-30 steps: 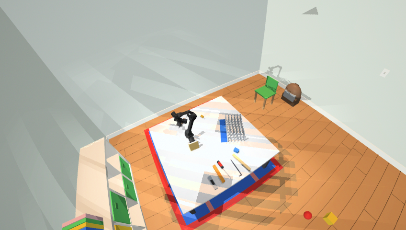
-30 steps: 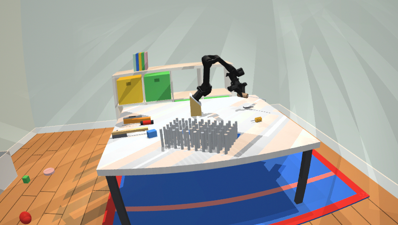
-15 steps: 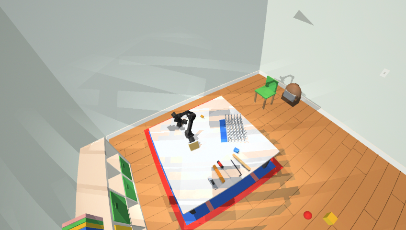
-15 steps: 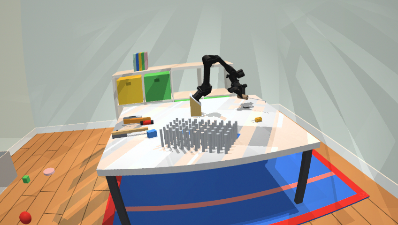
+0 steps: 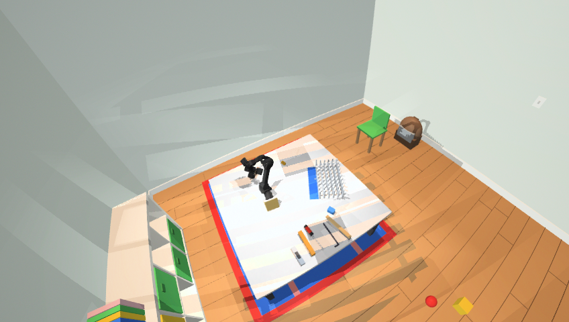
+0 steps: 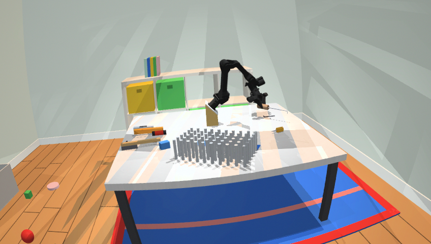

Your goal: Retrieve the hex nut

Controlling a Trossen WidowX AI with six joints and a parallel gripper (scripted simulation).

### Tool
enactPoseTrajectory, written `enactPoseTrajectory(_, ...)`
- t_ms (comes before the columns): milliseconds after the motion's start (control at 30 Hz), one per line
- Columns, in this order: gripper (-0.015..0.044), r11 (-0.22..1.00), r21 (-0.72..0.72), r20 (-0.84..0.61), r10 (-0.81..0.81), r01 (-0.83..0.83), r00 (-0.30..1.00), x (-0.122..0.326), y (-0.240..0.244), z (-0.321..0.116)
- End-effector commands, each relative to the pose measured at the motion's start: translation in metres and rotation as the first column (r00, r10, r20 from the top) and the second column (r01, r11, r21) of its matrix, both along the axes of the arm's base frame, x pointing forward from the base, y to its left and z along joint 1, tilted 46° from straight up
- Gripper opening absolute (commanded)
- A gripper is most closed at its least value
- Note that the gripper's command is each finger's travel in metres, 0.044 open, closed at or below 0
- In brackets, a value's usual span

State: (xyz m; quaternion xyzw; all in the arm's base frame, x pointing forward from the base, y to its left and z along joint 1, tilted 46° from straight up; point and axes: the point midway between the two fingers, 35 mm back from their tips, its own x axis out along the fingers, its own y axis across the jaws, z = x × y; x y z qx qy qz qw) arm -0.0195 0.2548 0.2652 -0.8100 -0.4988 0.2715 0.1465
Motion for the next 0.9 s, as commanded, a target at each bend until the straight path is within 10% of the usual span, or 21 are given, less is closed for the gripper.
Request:
enactPoseTrajectory(0,0.0000,1.000,-0.004,0.006,-0.001,0.001,1.000,0.001,0.003,-0.004)
enactPoseTrajectory(867,0.0000,1.000,-0.001,0.007,0.000,0.000,1.000,0.002,0.017,-0.019)
